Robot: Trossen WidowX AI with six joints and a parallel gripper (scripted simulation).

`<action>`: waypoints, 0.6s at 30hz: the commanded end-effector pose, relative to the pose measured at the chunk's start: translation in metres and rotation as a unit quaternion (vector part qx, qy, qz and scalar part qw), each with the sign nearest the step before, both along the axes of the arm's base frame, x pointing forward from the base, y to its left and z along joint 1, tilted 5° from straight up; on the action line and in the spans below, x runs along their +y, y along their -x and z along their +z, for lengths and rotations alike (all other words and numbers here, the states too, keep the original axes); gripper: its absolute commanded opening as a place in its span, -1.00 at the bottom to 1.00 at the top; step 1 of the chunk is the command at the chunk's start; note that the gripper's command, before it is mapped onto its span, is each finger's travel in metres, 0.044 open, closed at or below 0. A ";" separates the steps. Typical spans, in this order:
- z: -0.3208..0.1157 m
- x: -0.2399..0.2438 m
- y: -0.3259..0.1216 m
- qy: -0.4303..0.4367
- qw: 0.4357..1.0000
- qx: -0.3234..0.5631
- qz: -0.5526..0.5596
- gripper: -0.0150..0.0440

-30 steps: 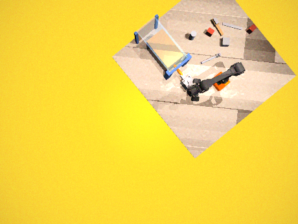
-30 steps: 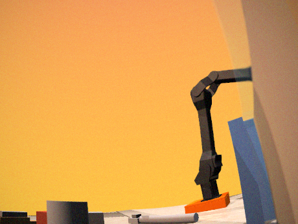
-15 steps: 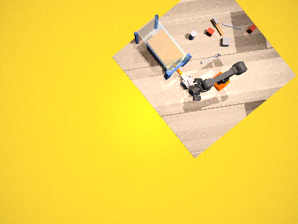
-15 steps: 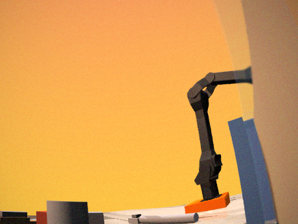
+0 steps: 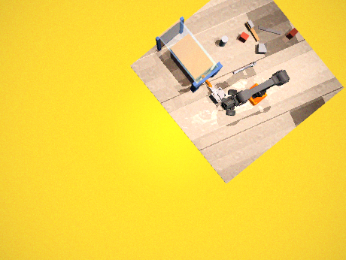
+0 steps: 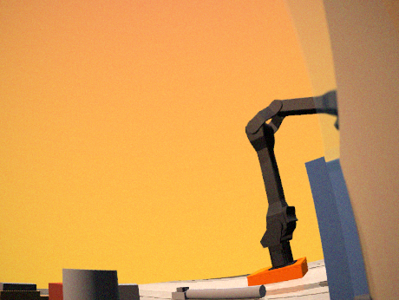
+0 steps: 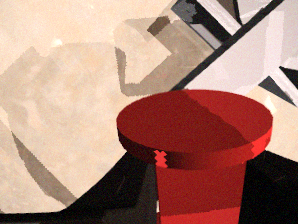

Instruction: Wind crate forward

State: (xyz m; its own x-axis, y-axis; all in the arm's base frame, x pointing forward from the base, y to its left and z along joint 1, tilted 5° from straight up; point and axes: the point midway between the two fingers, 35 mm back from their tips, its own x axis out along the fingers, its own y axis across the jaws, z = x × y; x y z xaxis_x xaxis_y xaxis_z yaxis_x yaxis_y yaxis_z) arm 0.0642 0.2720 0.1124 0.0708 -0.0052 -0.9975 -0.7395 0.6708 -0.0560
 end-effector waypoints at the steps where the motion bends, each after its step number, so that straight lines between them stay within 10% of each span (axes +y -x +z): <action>1: -0.002 -0.013 0.001 0.015 1.000 0.003 0.000 -0.49; 18: -0.001 -0.046 -0.007 0.016 1.000 0.002 0.000 -0.49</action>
